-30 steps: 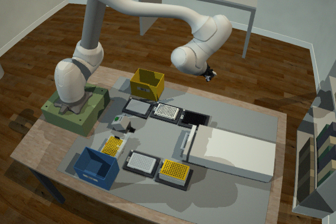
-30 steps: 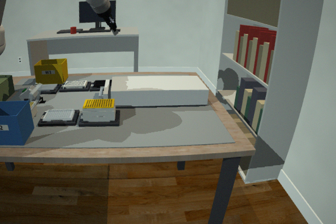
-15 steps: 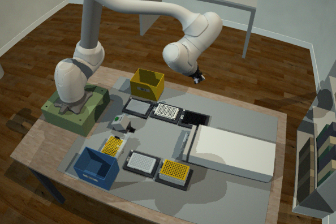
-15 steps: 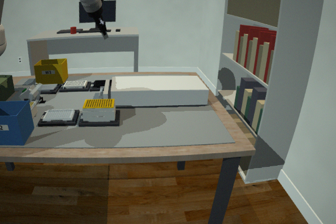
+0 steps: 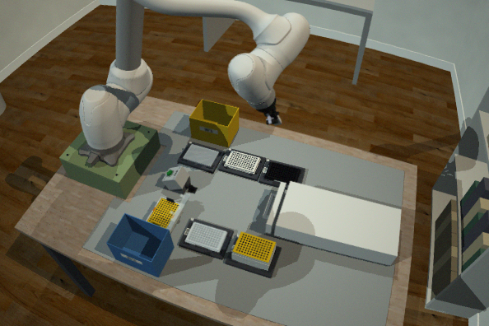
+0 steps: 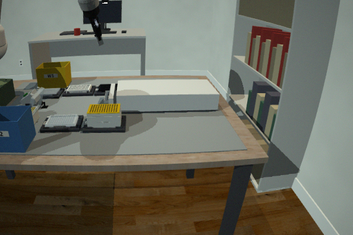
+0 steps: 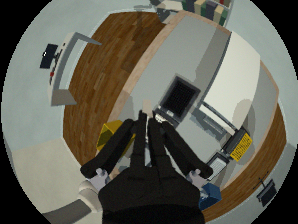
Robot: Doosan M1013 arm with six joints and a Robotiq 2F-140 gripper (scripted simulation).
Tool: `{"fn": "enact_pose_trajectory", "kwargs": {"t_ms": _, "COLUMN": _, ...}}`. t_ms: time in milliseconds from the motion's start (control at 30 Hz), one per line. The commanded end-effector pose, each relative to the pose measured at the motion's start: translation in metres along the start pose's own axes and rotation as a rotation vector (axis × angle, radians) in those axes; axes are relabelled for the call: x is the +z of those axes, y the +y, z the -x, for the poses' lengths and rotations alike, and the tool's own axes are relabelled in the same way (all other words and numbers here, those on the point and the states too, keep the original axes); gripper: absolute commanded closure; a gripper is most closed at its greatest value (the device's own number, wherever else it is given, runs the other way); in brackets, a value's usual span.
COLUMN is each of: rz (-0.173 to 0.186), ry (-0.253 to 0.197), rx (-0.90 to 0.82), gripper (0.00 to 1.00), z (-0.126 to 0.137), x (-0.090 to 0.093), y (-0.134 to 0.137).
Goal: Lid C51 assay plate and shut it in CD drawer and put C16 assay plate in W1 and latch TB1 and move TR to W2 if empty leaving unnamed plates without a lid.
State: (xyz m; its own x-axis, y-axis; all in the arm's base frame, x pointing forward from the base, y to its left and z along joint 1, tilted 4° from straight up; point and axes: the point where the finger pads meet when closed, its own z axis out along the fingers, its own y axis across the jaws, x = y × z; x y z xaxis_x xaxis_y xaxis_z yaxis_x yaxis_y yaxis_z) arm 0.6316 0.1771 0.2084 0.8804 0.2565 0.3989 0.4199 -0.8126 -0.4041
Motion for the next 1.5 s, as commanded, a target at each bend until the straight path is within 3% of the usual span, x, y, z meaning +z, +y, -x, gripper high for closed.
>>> {"fn": "enact_pose_trajectory", "kwargs": {"t_ms": 0, "rz": 0.019, "ry": -0.023, "rx": 0.021, "gripper": 1.00, "z": 0.008, "x": -0.003, "y": 0.003}}
{"fn": "enact_pose_trajectory", "kwargs": {"t_ms": 67, "rz": 0.019, "ry": -0.023, "rx": 0.021, "gripper": 1.00, "z": 0.017, "x": -0.006, "y": 0.006}}
{"fn": "enact_pose_trajectory", "kwargs": {"t_ms": 167, "rz": 0.067, "ry": -0.066, "rx": 0.065, "gripper": 1.00, "z": 0.030, "x": -0.011, "y": 0.011}}
{"fn": "enact_pose_trajectory", "kwargs": {"t_ms": 300, "rz": 0.067, "ry": -0.066, "rx": 0.065, "gripper": 1.00, "z": 0.047, "x": -0.018, "y": 0.018}}
{"fn": "enact_pose_trajectory", "kwargs": {"t_ms": 400, "rz": 0.118, "ry": -0.105, "rx": 0.110, "gripper": 1.00, "z": 0.060, "x": -0.023, "y": 0.023}}
{"fn": "enact_pose_trajectory", "kwargs": {"t_ms": 567, "rz": 0.118, "ry": -0.105, "rx": 0.110, "gripper": 1.00, "z": 0.073, "x": -0.029, "y": 0.029}}
{"fn": "enact_pose_trajectory", "kwargs": {"t_ms": 667, "rz": 0.173, "ry": -0.141, "rx": 0.156, "gripper": 1.00, "z": 0.085, "x": -0.035, "y": 0.034}}
{"fn": "enact_pose_trajectory", "kwargs": {"t_ms": 767, "rz": 0.173, "ry": -0.141, "rx": 0.156, "gripper": 1.00, "z": 0.098, "x": -0.041, "y": 0.040}}
{"fn": "enact_pose_trajectory", "kwargs": {"t_ms": 867, "rz": 0.233, "ry": -0.172, "rx": 0.202, "gripper": 1.00, "z": 0.110, "x": -0.048, "y": 0.046}}
{"fn": "enact_pose_trajectory", "kwargs": {"t_ms": 967, "rz": 0.233, "ry": -0.172, "rx": 0.202, "gripper": 1.00, "z": 0.122, "x": -0.054, "y": 0.052}}
{"fn": "enact_pose_trajectory", "kwargs": {"t_ms": 1067, "rz": 0.295, "ry": -0.200, "rx": 0.248, "gripper": 1.00, "z": 0.134, "x": -0.061, "y": 0.057}}
{"fn": "enact_pose_trajectory", "kwargs": {"t_ms": 1200, "rz": 0.295, "ry": -0.200, "rx": 0.248, "gripper": 1.00, "z": 0.142, "x": -0.066, "y": 0.061}}
{"fn": "enact_pose_trajectory", "kwargs": {"t_ms": 1300, "rz": 0.361, "ry": -0.222, "rx": 0.295, "gripper": 1.00, "z": 0.154, "x": -0.073, "y": 0.067}}
{"fn": "enact_pose_trajectory", "kwargs": {"t_ms": 1433, "rz": 0.361, "ry": -0.222, "rx": 0.295, "gripper": 1.00, "z": 0.169, "x": -0.083, "y": 0.075}}
{"fn": "enact_pose_trajectory", "kwargs": {"t_ms": 1467, "rz": 0.388, "ry": -0.229, "rx": 0.313, "gripper": 1.00, "z": 0.173, "x": -0.085, "y": 0.077}}
